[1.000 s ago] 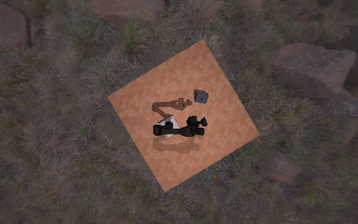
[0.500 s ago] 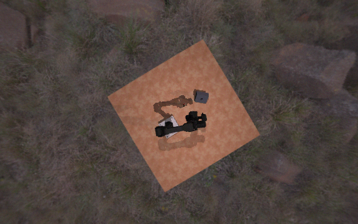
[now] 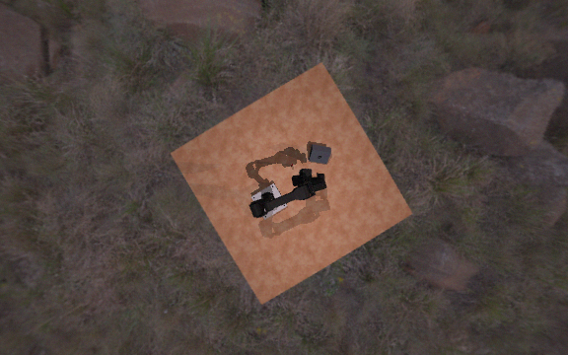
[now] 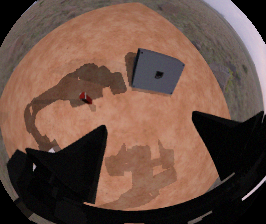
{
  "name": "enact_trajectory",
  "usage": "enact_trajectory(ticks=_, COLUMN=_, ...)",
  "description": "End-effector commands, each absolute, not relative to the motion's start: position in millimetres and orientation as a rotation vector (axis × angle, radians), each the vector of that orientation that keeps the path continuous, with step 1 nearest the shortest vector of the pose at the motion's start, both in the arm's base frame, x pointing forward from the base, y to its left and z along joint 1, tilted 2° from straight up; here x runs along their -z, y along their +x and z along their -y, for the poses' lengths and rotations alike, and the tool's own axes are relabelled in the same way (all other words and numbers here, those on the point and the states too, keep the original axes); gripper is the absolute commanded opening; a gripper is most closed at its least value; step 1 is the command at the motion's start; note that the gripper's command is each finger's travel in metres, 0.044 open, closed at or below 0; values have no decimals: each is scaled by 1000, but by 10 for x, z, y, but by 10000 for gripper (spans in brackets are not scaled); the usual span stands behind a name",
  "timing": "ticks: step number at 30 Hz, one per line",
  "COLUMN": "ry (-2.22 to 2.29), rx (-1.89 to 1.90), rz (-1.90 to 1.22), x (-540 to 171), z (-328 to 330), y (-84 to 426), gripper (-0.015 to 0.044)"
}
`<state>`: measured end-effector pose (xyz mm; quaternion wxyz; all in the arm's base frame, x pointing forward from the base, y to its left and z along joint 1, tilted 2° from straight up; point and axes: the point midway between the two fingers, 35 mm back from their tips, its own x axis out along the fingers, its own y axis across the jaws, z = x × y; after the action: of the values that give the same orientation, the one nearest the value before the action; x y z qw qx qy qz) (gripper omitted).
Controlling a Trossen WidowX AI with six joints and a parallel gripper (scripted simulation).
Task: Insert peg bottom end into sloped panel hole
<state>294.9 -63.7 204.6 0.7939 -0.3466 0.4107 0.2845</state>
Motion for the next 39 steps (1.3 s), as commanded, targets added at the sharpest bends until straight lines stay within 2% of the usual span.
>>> enact_trajectory(ticks=1, ry=-709, rx=-633, rz=-943, x=-1913, z=536, y=2963, gripper=440)
enact_trajectory(ticks=39, ry=-660, rx=-662, rz=-1366, x=-1158, z=-426, y=2890, gripper=440)
